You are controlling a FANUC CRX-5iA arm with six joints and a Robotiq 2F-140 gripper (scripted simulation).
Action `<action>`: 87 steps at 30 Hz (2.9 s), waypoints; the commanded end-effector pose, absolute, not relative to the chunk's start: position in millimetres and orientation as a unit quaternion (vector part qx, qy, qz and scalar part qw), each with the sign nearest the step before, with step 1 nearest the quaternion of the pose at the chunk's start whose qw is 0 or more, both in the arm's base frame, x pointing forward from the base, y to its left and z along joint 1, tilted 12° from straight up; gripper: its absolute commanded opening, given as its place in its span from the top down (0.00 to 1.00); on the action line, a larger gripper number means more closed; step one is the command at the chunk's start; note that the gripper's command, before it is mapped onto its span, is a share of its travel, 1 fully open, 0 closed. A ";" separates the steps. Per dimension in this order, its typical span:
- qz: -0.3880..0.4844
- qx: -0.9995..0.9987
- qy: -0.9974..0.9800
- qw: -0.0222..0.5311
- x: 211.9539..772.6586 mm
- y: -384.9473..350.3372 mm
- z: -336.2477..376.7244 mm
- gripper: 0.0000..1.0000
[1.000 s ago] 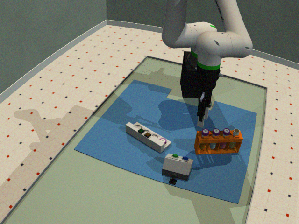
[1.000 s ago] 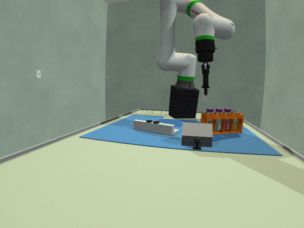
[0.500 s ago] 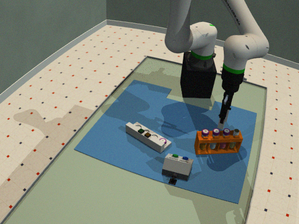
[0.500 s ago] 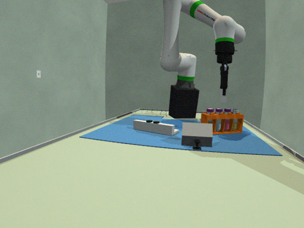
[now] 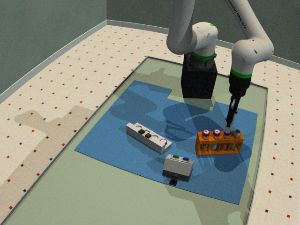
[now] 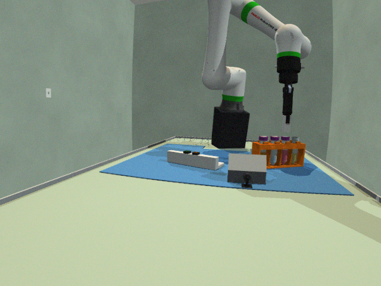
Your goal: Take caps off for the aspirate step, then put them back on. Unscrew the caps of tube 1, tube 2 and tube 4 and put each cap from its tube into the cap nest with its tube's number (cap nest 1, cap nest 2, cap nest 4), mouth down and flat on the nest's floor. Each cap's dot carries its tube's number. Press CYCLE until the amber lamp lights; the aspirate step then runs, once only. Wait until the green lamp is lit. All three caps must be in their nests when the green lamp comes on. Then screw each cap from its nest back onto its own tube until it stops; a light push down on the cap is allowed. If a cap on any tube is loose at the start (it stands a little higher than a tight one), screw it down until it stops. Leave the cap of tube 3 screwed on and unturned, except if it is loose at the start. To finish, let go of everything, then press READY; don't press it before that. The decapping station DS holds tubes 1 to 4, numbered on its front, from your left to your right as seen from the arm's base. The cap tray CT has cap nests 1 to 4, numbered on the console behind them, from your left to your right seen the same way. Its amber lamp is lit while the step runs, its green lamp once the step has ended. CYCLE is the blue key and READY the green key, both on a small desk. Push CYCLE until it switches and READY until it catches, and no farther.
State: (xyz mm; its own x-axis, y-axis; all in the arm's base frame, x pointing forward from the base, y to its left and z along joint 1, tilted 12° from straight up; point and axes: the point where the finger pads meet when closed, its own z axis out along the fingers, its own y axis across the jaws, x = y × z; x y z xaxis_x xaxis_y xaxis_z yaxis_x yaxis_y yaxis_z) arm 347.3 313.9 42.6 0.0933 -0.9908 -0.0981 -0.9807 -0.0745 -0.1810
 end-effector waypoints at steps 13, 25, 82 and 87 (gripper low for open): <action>-0.025 -0.732 0.673 0.101 351.4 316.8 21.2 0.65; -0.025 -0.732 0.673 0.101 352.3 317.4 16.3 0.65; -0.072 -0.971 0.216 0.075 353.0 317.9 12.0 1.00; -0.072 -0.971 0.216 0.075 353.0 317.9 12.0 0.65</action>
